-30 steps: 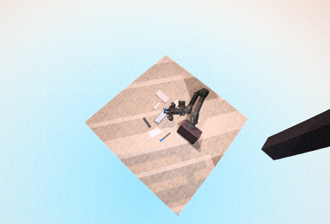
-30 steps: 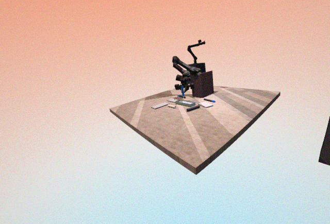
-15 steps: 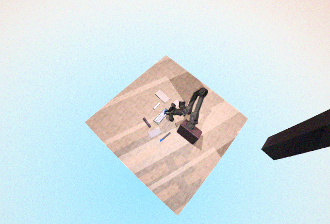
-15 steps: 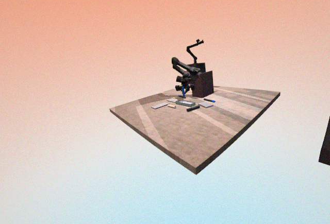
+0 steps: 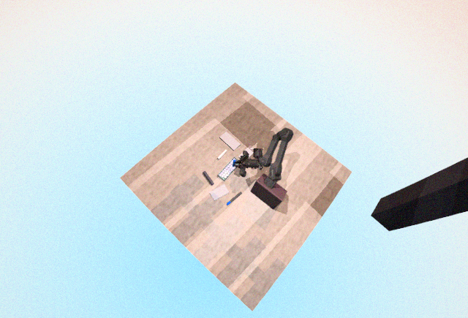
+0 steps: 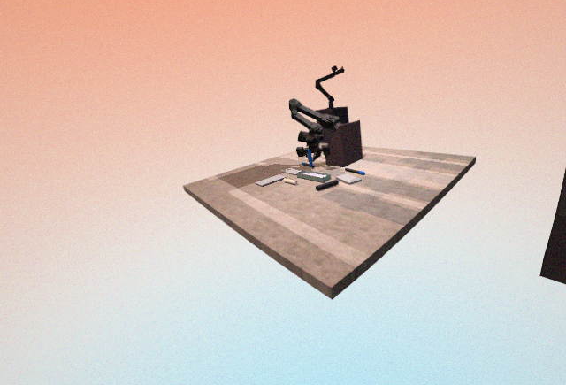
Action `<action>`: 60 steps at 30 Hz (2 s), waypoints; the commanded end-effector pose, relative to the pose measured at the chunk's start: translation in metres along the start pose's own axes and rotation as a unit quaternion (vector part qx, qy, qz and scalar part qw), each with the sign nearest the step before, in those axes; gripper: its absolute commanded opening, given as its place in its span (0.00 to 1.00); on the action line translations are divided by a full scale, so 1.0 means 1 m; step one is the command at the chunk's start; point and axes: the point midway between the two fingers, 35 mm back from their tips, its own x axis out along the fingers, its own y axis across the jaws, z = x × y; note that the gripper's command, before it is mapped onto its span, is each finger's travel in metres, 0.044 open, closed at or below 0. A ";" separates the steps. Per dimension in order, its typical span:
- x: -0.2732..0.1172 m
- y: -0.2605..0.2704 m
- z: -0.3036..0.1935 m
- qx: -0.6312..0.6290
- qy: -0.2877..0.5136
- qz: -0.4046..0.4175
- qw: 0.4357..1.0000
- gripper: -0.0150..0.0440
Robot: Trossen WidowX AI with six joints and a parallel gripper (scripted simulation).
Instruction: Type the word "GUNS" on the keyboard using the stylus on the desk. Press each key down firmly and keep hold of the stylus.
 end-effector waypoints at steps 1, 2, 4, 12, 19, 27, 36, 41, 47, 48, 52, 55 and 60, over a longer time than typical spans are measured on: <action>0.001 -0.001 0.001 -0.002 -0.003 0.000 1.000 0.39; 0.001 -0.001 0.001 -0.002 -0.003 0.000 1.000 0.39; 0.001 -0.001 0.001 -0.002 -0.003 0.000 1.000 0.39; 0.001 -0.001 0.001 -0.002 -0.003 0.000 1.000 0.39; 0.000 0.001 0.000 -0.002 -0.003 0.000 1.000 0.39; -0.001 0.002 0.000 -0.002 -0.003 0.000 1.000 0.39; -0.001 0.002 0.000 -0.002 -0.003 0.000 1.000 0.39; 0.000 0.002 -0.002 -0.002 -0.003 0.000 1.000 0.39; 0.003 0.002 -0.006 -0.002 -0.003 0.000 1.000 0.39; 0.003 0.002 -0.007 -0.002 -0.003 0.000 1.000 0.39; 0.005 0.002 -0.010 -0.002 -0.003 0.000 1.000 0.39; 0.005 0.002 -0.010 -0.002 -0.003 0.000 1.000 0.39; 0.006 0.002 -0.013 -0.002 -0.003 0.000 1.000 0.39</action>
